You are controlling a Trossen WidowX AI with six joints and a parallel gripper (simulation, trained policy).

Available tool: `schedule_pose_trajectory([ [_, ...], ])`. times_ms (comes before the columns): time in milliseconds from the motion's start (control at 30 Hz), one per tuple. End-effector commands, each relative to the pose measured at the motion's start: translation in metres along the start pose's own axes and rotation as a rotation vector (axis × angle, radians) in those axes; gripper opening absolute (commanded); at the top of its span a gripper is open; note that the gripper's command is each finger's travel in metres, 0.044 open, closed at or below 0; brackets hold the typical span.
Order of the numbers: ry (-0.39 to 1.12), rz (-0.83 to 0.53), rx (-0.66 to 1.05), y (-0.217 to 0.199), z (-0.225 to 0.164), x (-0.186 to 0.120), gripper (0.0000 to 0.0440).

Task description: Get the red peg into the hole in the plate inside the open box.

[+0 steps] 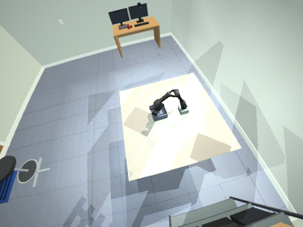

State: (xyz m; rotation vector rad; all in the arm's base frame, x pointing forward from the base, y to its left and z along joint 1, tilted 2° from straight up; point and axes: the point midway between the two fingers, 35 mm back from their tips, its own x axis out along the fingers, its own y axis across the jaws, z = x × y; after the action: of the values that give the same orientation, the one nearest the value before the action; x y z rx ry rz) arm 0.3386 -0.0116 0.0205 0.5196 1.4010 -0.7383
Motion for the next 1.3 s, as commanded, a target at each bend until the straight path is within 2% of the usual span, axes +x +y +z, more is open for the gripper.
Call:
schedule_pose_trajectory([
  [0,0.002,0.014,-0.020,0.001,0.008,0.001,0.0151],
  [67,0.001,0.025,-0.033,0.003,0.013,-0.001,0.0155],
  [400,0.053,0.076,-0.018,0.023,0.037,-0.012,0.0388],
  [500,0.063,0.109,-0.015,0.033,0.045,-0.018,0.0440],
  [833,0.041,0.239,-0.030,0.069,0.069,-0.038,0.0440],
  [1267,0.039,0.242,-0.031,0.070,0.069,-0.039,0.0440],
])
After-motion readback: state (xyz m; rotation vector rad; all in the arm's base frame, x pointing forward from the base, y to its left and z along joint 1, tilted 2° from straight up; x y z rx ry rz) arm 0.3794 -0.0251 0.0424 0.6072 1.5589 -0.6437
